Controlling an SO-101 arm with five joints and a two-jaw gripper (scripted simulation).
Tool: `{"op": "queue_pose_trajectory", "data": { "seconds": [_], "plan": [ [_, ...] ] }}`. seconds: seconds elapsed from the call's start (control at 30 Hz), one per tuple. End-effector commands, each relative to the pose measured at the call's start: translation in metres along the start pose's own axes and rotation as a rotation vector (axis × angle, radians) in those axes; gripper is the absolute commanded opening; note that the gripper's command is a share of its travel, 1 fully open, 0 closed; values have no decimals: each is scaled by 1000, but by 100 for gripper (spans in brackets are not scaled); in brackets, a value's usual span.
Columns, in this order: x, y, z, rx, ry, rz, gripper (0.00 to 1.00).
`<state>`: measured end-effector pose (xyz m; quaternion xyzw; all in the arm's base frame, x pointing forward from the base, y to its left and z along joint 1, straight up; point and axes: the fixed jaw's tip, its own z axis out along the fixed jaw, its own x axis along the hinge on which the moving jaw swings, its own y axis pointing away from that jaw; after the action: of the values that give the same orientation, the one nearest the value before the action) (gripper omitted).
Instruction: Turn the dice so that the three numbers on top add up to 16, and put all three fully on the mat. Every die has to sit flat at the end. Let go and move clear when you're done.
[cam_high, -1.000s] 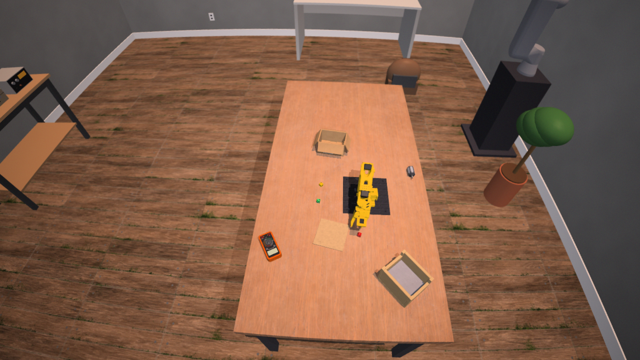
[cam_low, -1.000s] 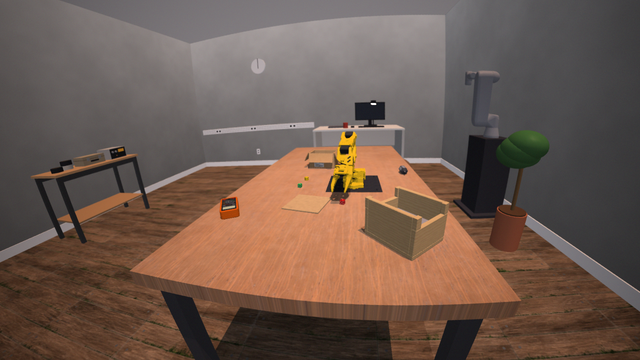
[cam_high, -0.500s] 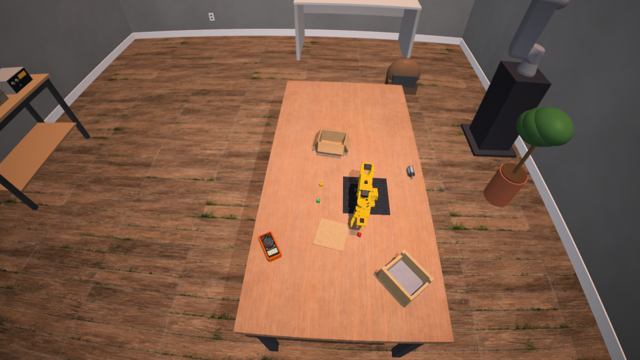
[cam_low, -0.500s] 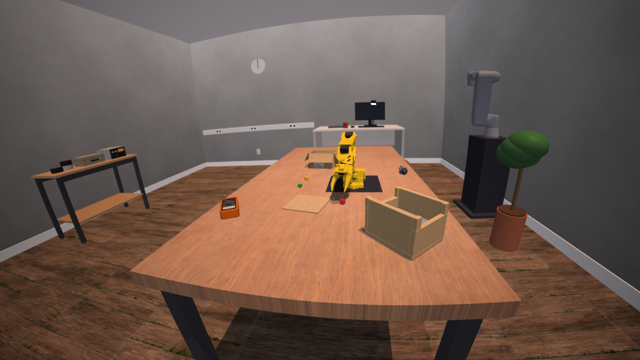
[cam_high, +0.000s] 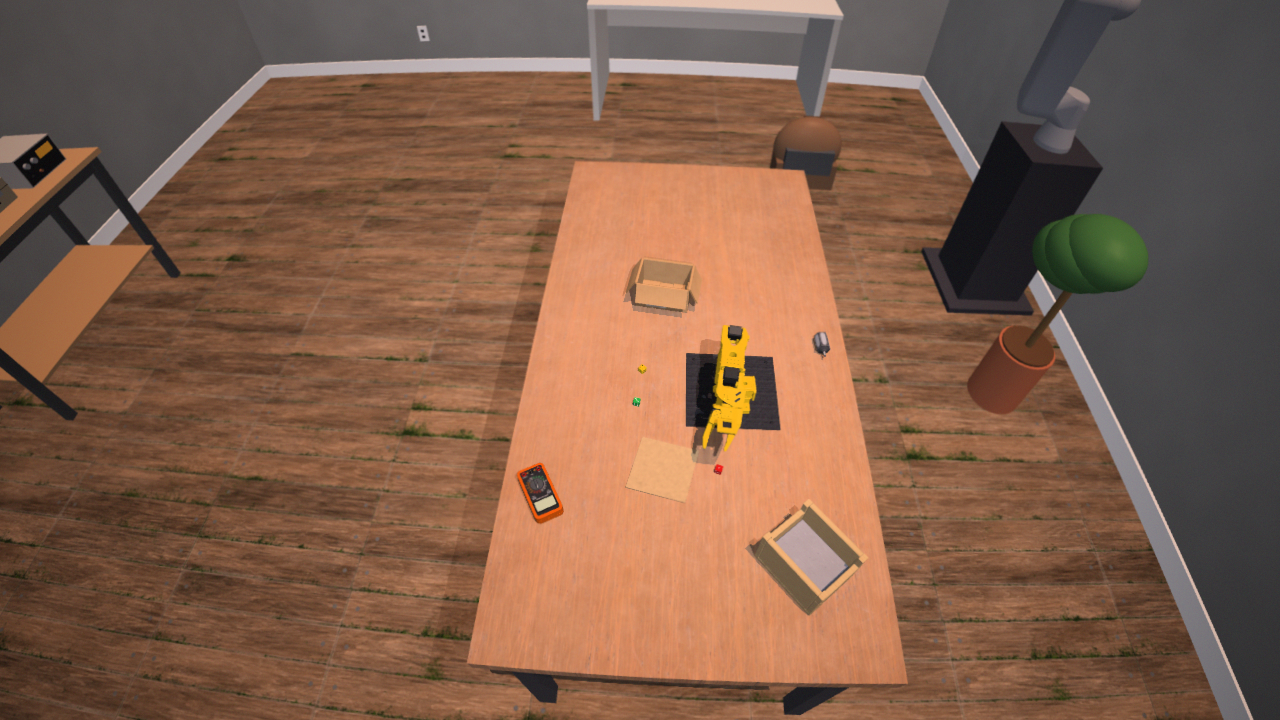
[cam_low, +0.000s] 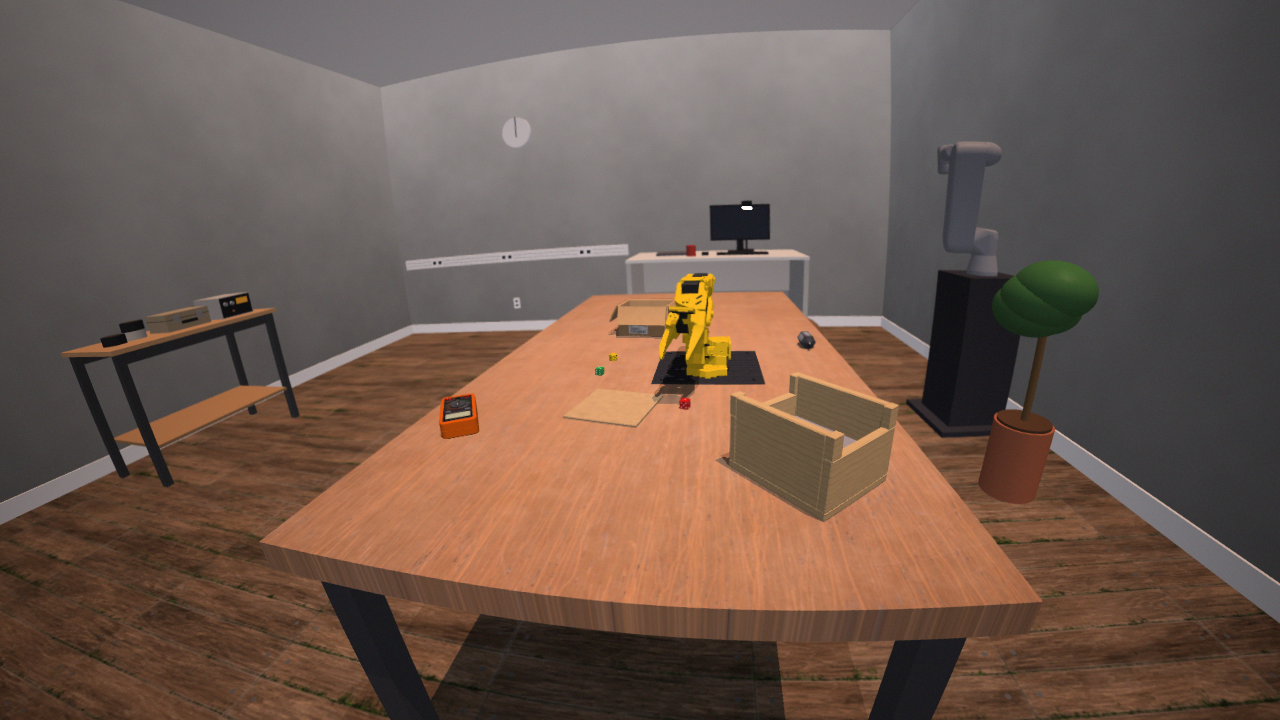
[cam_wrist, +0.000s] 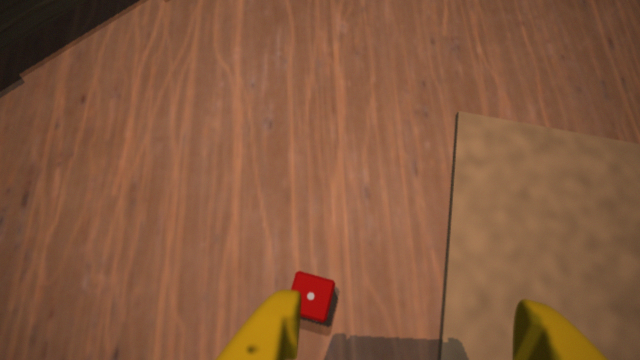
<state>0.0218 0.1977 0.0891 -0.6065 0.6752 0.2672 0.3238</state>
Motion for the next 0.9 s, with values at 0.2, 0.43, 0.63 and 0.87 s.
{"op": "queue_pose_trajectory", "data": {
  "seconds": [0.2,0.43,0.63,0.87],
  "plan": [
    [-17,1,-14,-1,-139,4,25],
    [-17,1,-14,-1,-140,5,25],
    [-18,-4,-15,18,-132,25,25],
    [-21,-20,-17,78,-108,90,25]
  ]
}}
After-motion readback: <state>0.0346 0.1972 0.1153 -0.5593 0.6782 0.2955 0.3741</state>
